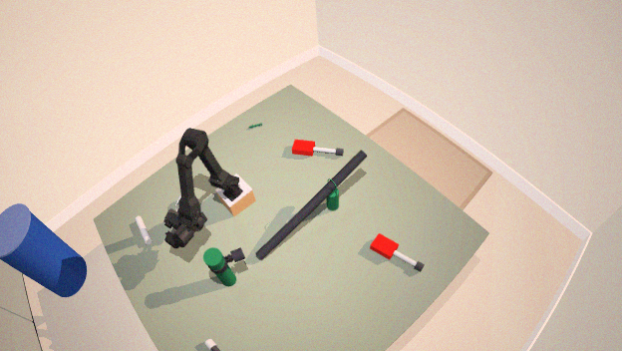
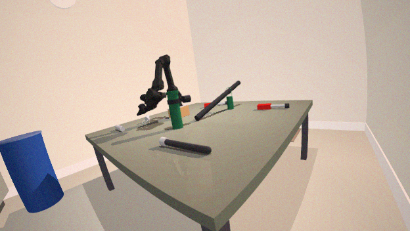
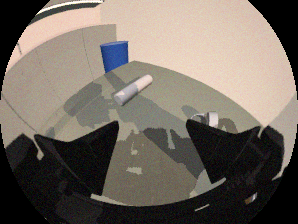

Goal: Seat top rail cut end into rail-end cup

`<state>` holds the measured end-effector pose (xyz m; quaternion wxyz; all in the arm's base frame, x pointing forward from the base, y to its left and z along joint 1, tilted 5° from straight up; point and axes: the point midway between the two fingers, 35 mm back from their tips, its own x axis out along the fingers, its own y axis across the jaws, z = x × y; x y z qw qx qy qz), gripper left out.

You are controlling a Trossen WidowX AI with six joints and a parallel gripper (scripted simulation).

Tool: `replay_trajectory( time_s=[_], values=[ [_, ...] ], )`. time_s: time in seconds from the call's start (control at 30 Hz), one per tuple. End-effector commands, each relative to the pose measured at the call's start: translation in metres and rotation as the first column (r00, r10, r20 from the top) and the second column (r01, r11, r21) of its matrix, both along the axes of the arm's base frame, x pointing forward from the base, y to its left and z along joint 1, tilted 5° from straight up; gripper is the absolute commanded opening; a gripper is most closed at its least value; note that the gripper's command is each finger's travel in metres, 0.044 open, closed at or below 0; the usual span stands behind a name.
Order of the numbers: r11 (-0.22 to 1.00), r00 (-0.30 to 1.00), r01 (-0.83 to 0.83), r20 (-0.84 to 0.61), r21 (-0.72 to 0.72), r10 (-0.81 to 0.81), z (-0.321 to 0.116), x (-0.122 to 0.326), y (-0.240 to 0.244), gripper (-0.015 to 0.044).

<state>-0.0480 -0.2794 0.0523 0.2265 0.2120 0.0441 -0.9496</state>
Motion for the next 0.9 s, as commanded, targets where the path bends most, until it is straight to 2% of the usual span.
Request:
replay_trajectory(
  time_s=[0.0, 0.13, 0.4, 0.6, 0.87],
  values=[
    [1.000, 1.000, -0.002, 0.002, 0.000, 0.002, 0.000, 0.001, 0.000, 0.0426],
    [0.998, 0.997, -0.062, 0.038, -0.001, 0.062, 0.004, 0.016, -0.012, 0.0440],
    [0.945, 0.930, -0.326, 0.170, -0.027, 0.325, 0.028, 0.090, -0.048, 0.0440],
    [0.839, 0.805, -0.539, 0.247, -0.075, 0.540, 0.057, 0.155, -0.062, 0.0440],
    [0.635, 0.583, -0.760, 0.282, -0.140, 0.761, 0.099, 0.236, -0.060, 0.0440]
  ],
)
